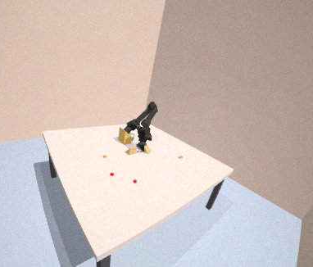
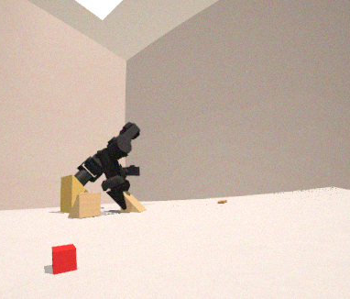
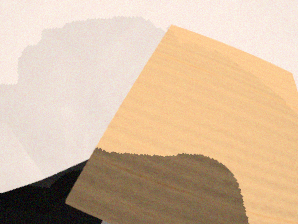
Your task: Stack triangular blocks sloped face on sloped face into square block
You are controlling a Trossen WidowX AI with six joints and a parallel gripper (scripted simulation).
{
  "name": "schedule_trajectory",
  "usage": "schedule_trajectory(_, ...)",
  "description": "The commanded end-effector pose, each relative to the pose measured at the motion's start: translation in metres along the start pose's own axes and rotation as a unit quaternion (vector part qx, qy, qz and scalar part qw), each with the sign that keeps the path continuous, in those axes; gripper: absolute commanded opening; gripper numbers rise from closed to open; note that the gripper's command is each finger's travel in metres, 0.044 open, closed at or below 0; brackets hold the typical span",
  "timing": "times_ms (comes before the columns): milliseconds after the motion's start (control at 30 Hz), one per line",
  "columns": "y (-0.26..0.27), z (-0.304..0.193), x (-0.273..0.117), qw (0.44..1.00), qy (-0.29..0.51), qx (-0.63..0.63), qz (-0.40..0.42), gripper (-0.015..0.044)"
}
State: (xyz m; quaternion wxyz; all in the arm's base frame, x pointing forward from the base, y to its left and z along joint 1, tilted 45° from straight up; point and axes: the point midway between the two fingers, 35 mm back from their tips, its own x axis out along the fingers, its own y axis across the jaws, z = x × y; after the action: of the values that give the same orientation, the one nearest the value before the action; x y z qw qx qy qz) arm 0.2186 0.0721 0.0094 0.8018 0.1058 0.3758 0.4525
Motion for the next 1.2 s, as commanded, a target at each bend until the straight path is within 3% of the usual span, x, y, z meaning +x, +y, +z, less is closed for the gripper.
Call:
schedule_trajectory(0, -0.002, 0.005, -0.003, 1.000, 0.028, -0.001, 0.005, 0.0000)
schedule_trajectory(567, -0.008, 0.038, -0.018, 0.968, 0.244, 0.015, 0.058, 0.0000)
schedule_trajectory(1167, -0.016, 0.077, -0.017, 0.887, 0.447, 0.034, 0.107, 0.0000)
